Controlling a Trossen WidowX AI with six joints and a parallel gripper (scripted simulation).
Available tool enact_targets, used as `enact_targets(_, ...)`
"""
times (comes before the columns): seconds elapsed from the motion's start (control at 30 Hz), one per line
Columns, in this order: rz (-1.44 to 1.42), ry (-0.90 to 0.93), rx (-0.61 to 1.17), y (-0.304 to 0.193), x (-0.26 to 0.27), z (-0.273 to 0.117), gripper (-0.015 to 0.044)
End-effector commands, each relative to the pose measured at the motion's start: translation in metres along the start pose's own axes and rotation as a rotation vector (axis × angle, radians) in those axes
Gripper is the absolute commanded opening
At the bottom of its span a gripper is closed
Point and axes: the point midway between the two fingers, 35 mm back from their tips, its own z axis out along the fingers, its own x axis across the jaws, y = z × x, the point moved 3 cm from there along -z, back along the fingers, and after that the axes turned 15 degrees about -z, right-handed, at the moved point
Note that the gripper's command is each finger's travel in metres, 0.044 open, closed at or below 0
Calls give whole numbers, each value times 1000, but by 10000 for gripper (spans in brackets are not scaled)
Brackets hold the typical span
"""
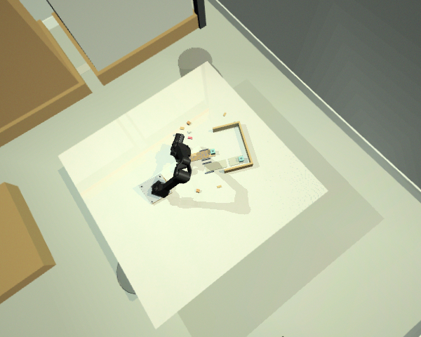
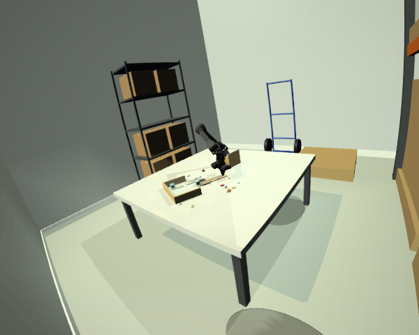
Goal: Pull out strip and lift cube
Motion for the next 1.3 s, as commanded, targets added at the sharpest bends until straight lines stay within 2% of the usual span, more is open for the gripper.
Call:
enact_targets(0.0, -8, -4, 28, -12, -1, 4, 0)
enact_targets(0.17, -8, -4, 28, -13, -1, 4, 0)
enact_targets(0.33, -7, -1, 27, -3, 2, -39, 0)
enact_targets(0.47, -8, -2, 28, -3, 2, -42, 0)
enact_targets(1.03, 37, -4, 26, 64, -15, -44, 440)
enact_targets(1.27, 38, -5, 25, 89, -22, -48, 440)
